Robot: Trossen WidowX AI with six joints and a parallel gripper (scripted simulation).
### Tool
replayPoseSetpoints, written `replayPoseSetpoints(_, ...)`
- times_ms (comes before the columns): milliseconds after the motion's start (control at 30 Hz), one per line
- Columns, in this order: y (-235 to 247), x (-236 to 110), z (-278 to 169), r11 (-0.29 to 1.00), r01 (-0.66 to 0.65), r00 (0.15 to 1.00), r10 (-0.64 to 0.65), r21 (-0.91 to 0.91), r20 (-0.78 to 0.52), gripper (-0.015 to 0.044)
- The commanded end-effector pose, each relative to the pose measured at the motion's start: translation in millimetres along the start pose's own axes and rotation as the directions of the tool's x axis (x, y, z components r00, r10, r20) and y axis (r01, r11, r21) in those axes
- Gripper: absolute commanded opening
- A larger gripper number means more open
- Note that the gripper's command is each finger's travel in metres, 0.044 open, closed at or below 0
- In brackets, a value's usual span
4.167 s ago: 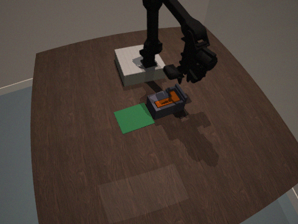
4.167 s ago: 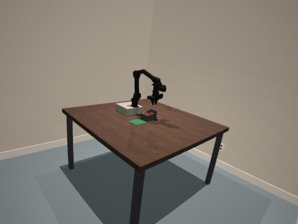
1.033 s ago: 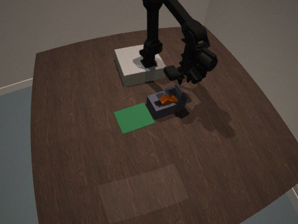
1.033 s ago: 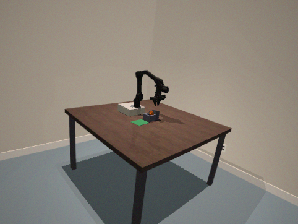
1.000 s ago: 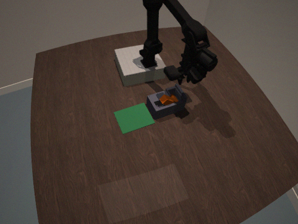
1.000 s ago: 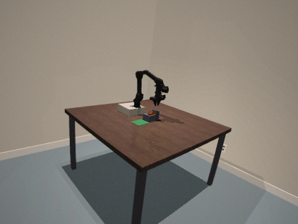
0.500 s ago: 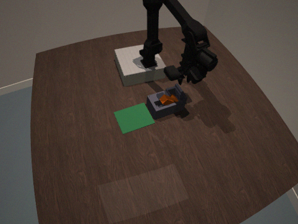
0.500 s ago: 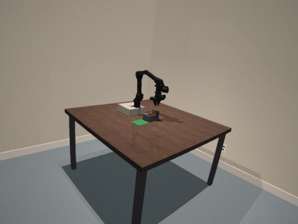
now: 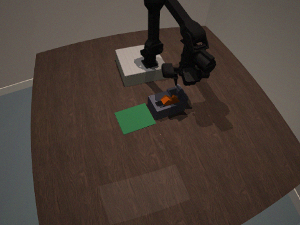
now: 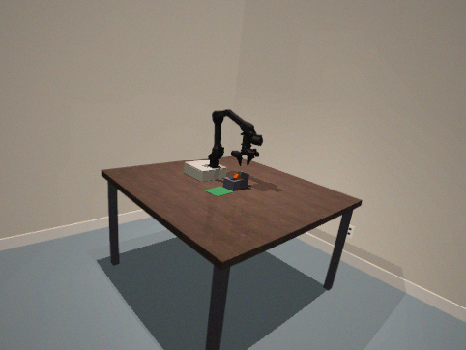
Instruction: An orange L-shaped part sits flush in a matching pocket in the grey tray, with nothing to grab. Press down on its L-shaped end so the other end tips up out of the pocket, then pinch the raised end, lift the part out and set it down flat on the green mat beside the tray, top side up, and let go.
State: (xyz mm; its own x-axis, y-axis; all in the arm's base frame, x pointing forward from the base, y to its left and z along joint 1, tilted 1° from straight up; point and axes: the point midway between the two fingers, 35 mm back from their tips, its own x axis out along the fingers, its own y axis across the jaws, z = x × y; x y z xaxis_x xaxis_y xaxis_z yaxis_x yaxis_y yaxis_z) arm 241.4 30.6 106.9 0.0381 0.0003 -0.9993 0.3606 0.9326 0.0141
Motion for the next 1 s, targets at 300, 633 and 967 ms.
replayPoseSetpoints(300, -54.7, -3.6, 27.1, 0.337, 0.003, 1.000, -0.006, 0.941, -0.001, 0.0280)
replayPoseSetpoints(633, -54.7, 3.3, 27.4, 0.337, 0.003, 1.000, -0.006, 0.941, -0.001, 0.0280)
replayPoseSetpoints(967, -54.9, 28.9, 27.1, 0.337, 0.003, 1.000, -0.006, 0.941, -0.001, 0.0280)
